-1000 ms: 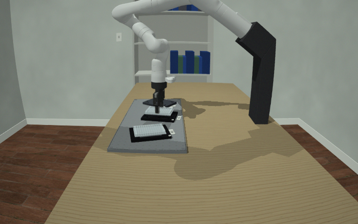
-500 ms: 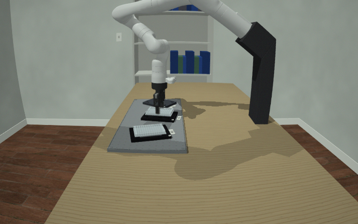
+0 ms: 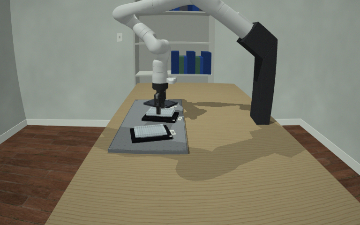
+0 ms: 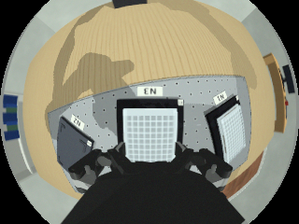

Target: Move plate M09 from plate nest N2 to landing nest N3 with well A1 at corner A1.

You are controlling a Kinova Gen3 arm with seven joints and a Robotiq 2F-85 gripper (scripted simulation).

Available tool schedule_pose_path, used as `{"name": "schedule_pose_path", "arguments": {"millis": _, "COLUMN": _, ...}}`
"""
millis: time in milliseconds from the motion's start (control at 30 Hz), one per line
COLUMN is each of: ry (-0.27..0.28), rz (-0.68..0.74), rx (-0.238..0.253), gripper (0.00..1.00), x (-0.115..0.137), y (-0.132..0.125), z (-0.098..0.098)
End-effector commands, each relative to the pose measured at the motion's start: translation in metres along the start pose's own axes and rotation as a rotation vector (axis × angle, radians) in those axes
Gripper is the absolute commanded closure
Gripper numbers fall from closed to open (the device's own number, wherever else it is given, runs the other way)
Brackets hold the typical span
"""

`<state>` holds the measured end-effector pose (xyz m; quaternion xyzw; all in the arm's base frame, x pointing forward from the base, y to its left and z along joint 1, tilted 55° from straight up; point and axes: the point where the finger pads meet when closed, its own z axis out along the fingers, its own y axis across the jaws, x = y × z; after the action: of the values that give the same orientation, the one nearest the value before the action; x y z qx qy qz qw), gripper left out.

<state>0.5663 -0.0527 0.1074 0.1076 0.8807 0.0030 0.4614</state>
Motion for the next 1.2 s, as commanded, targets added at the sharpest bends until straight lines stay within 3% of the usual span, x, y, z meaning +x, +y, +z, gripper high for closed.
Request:
{"name": "schedule_pose_path", "arguments": {"millis": 0, "ry": -0.001, "rz": 0.000, "rx": 0.000, "gripper": 1.00, "x": -0.0005, "y": 0.0000, "z": -0.0004}}
{"name": "schedule_pose_path", "arguments": {"millis": 1167, "ry": -0.001, "rz": 0.000, "rx": 0.000, "gripper": 1.00, "x": -0.0006, "y": -0.0001, "z": 0.0085}}
